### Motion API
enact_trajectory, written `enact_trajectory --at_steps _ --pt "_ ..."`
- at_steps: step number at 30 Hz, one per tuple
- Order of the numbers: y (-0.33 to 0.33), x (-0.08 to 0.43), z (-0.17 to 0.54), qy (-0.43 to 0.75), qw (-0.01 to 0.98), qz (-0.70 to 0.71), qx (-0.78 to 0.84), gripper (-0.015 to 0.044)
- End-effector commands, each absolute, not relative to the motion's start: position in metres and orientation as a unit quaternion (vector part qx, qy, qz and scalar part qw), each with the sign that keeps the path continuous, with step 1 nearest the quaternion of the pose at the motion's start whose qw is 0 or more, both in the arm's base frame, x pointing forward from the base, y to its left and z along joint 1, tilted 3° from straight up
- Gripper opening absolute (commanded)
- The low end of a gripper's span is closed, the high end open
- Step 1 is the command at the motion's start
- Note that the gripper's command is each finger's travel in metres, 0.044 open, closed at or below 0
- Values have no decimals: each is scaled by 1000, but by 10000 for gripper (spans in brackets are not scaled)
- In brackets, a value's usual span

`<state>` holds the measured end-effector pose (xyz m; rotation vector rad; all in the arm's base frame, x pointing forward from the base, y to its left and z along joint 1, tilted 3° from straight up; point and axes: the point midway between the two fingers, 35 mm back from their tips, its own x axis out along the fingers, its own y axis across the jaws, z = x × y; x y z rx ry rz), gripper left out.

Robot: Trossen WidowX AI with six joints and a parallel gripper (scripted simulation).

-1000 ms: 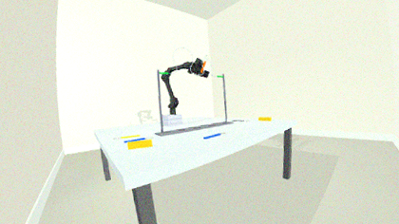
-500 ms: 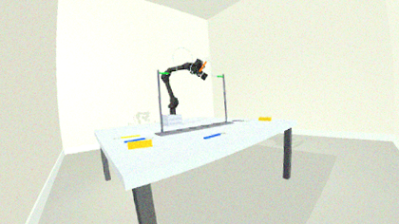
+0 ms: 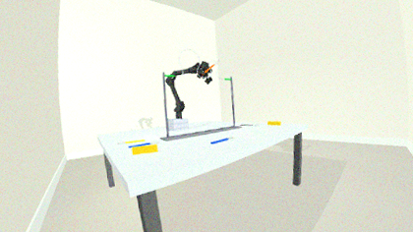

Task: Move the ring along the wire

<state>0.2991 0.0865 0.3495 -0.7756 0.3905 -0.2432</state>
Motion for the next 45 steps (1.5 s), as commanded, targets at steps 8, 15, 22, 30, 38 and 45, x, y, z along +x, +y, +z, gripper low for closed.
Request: enact_trajectory --at_steps 8,15,22,30,38,45 --pt "75 299 359 169 852 -144 -474 -150" --pt "70 299 369 153 812 -160 -539 -150" --pt "66 299 379 135 768 -176 -601 -150" --pt "63 299 391 115 713 -192 -665 -150" --pt "63 299 400 99 666 -204 -711 -150" --pt "64 299 407 86 627 -213 -744 -150"
